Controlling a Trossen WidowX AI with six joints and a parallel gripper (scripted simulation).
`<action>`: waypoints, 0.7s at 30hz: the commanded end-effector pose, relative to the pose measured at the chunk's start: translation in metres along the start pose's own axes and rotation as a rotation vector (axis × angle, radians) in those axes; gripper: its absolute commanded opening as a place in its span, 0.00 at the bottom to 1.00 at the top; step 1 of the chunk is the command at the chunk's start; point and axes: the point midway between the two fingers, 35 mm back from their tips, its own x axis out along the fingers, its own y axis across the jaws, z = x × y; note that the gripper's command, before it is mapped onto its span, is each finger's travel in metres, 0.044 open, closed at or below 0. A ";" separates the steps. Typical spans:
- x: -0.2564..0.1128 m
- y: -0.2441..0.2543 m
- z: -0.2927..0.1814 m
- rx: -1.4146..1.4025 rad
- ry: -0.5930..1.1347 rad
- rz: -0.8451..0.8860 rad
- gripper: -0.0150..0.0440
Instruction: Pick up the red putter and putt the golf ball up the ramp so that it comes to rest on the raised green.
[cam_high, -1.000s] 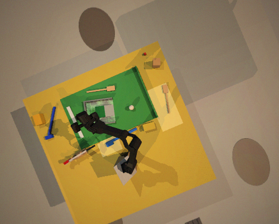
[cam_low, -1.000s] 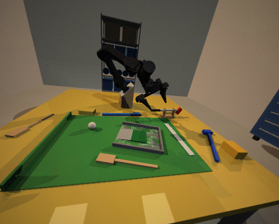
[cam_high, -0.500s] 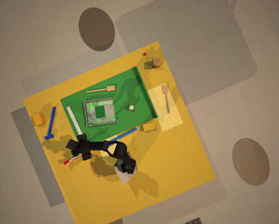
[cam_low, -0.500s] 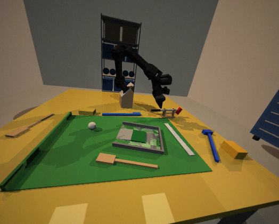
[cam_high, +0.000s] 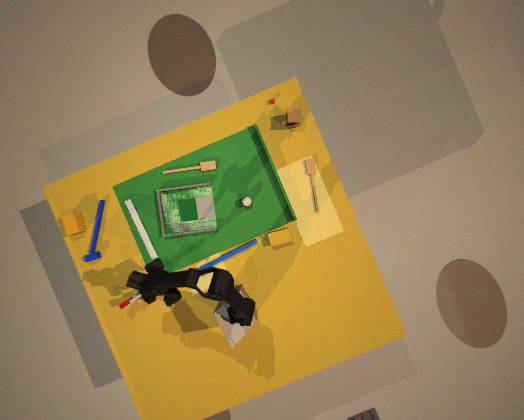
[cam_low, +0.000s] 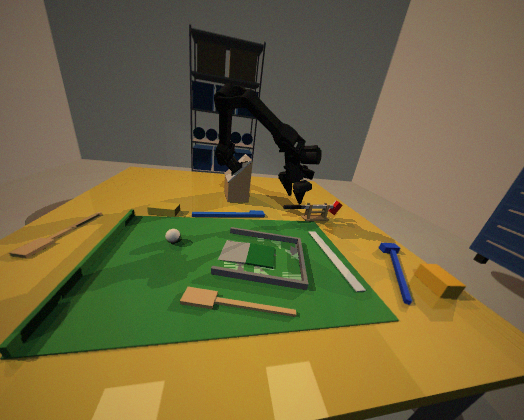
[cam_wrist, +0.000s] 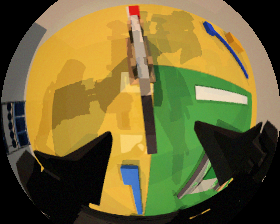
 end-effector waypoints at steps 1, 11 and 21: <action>0.018 0.003 -0.007 -0.008 0.013 0.007 1.00; 0.041 0.003 -0.015 -0.008 0.014 0.007 1.00; 0.047 0.003 -0.016 -0.008 0.014 0.007 1.00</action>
